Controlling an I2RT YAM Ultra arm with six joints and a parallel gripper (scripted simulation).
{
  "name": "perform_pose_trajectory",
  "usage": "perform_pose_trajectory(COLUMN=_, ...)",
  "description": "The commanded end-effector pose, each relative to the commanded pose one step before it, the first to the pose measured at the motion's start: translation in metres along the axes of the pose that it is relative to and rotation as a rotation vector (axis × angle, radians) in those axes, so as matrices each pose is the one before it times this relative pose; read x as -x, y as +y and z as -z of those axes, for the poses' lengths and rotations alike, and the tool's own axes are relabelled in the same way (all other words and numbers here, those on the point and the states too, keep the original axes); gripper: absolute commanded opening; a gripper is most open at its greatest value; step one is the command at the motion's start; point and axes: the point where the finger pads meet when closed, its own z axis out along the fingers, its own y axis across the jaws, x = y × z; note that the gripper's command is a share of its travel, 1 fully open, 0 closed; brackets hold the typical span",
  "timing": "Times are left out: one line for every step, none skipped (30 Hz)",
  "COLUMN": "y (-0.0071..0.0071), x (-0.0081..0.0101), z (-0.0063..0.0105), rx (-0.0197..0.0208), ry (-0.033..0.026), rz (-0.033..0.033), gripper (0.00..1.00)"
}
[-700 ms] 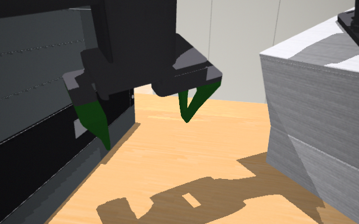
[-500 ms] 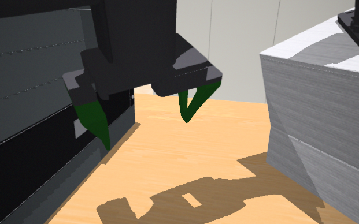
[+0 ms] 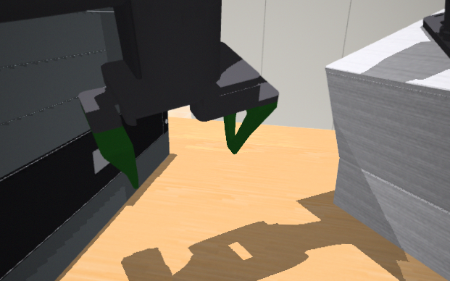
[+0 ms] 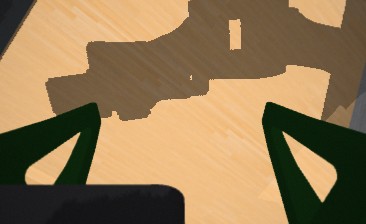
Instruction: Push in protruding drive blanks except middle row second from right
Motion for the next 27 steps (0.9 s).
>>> perform_pose_trajectory(y=0.00229, x=0.00175, z=0.00278, rx=0.00992, ry=-0.00472, rz=-0.00330, gripper=1.00)
perform_pose_trajectory(y=0.00000, x=0.00000, z=0.00000, rx=0.00000, ry=0.00000, rz=0.00000, gripper=1.00)
perform_pose_trajectory(y=0.00000, x=0.00000, z=0.00000, rx=0.00000, ry=0.00000, rz=0.00000, gripper=1.00)
perform_pose_trajectory(y=0.00000, x=0.00000, z=0.00000, rx=0.00000, ry=0.00000, rz=0.00000, gripper=1.00)
perform_pose_trajectory(y=0.00000, x=0.00000, z=0.00000, rx=0.00000, ry=0.00000, rz=0.00000, gripper=1.00)
perform_pose_trajectory(y=0.00000, x=0.00000, z=0.00000, rx=0.00000, ry=0.00000, rz=0.00000, gripper=1.00)
perform_pose_trajectory(y=0.00000, x=0.00000, z=0.00000, rx=0.00000, ry=0.00000, rz=0.00000, gripper=1.00)
perform_pose_trajectory(y=0.00000, x=0.00000, z=0.00000, rx=0.00000, ry=0.00000, rz=0.00000, gripper=1.00)
perform_pose_trajectory(y=0.00000, x=0.00000, z=0.00000, rx=0.00000, ry=0.00000, rz=0.00000, gripper=1.00)
perform_pose_trajectory(y=0.00000, x=0.00000, z=0.00000, rx=0.00000, ry=0.00000, rz=0.00000, gripper=1.00)
perform_pose_trajectory(y=0.00000, x=0.00000, z=0.00000, rx=0.00000, ry=0.00000, rz=0.00000, gripper=1.00)
perform_pose_trajectory(y=0.00000, x=0.00000, z=0.00000, rx=0.00000, ry=0.00000, rz=0.00000, gripper=1.00)
perform_pose_trajectory(y=0.00000, x=0.00000, z=0.00000, rx=0.00000, ry=0.00000, rz=0.00000, gripper=1.00)
perform_pose_trajectory(y=0.00000, x=0.00000, z=0.00000, rx=0.00001, ry=0.00000, rz=-0.00001, gripper=1.00)
perform_pose_trajectory(y=0.00000, x=0.00002, z=0.00000, rx=0.00005, ry=0.00003, rz=-0.00004, gripper=1.00)
perform_pose_trajectory(y=0.00001, x=0.00005, z=0.00000, rx=0.00014, ry=0.00008, rz=-0.00011, gripper=1.00)
perform_pose_trajectory(y=0.00001, x=0.00010, z=0.00000, rx=0.00027, ry=0.00016, rz=-0.00022, gripper=1.00)
perform_pose_trajectory(y=0.00002, x=0.00017, z=0.00000, rx=0.00045, ry=0.00026, rz=-0.00036, gripper=1.00)
perform_pose_trajectory(y=0.00002, x=0.00026, z=0.00000, rx=0.00067, ry=0.00031, rz=-0.00053, gripper=1.00)
perform_pose_trajectory(y=0.00004, x=0.00037, z=0.00000, rx=0.00093, ry=0.00034, rz=-0.00074, gripper=1.00)
perform_pose_trajectory(y=0.00005, x=0.00051, z=0.00000, rx=0.00124, ry=0.00038, rz=-0.00098, gripper=1.00)
perform_pose_trajectory(y=0.00006, x=0.00065, z=0.00000, rx=0.00159, ry=0.00045, rz=-0.00124, gripper=1.00)
perform_pose_trajectory(y=0.00008, x=0.00081, z=0.00000, rx=0.00197, ry=0.00052, rz=-0.00153, gripper=1.00)
perform_pose_trajectory(y=0.00008, x=0.00099, z=0.00001, rx=0.00234, ry=0.00059, rz=-0.00203, gripper=1.00)
perform_pose_trajectory(y=-0.00032, x=0.00045, z=0.00027, rx=0.00164, ry=0.00095, rz=-0.00106, gripper=1.00)
perform_pose_trajectory(y=-0.00072, x=0.00037, z=0.00038, rx=0.00069, ry=0.00104, rz=-0.00027, gripper=1.00)
perform_pose_trajectory(y=-0.00138, x=0.00017, z=-0.00060, rx=-0.00246, ry=0.00046, rz=0.00092, gripper=1.00)
